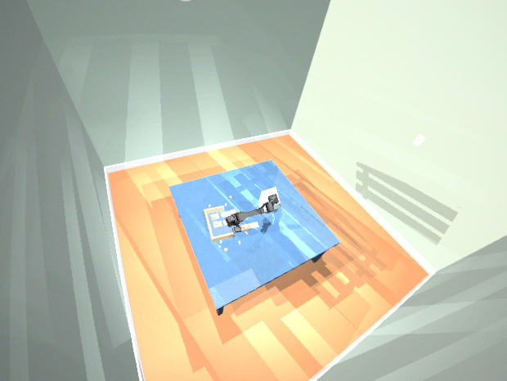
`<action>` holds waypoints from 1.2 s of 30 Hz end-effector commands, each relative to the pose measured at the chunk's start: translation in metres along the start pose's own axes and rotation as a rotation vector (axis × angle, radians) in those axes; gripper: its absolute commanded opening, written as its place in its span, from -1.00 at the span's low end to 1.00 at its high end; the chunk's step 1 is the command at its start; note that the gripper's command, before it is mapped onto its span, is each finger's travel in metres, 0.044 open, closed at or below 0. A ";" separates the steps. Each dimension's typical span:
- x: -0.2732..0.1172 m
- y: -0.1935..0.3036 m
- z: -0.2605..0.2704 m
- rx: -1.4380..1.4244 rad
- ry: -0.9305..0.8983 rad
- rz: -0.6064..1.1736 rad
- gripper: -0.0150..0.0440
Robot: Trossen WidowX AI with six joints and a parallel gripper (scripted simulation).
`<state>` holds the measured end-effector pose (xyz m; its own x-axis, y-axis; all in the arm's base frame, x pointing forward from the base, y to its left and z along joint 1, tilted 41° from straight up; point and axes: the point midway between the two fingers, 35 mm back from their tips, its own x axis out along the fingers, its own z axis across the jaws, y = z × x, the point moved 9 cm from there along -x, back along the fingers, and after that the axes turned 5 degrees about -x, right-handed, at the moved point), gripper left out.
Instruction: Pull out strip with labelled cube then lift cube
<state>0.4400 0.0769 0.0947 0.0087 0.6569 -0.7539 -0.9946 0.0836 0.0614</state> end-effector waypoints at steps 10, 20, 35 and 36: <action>0.026 0.002 -0.003 0.011 -0.002 0.014 0.36; 0.035 0.002 -0.003 0.012 -0.002 0.015 0.36; 0.033 0.002 -0.001 0.005 -0.002 0.010 -0.02; 0.033 0.002 -0.001 0.005 -0.002 0.010 -0.05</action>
<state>0.4380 0.0975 0.0696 -0.0010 0.6593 -0.7518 -0.9941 0.0809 0.0722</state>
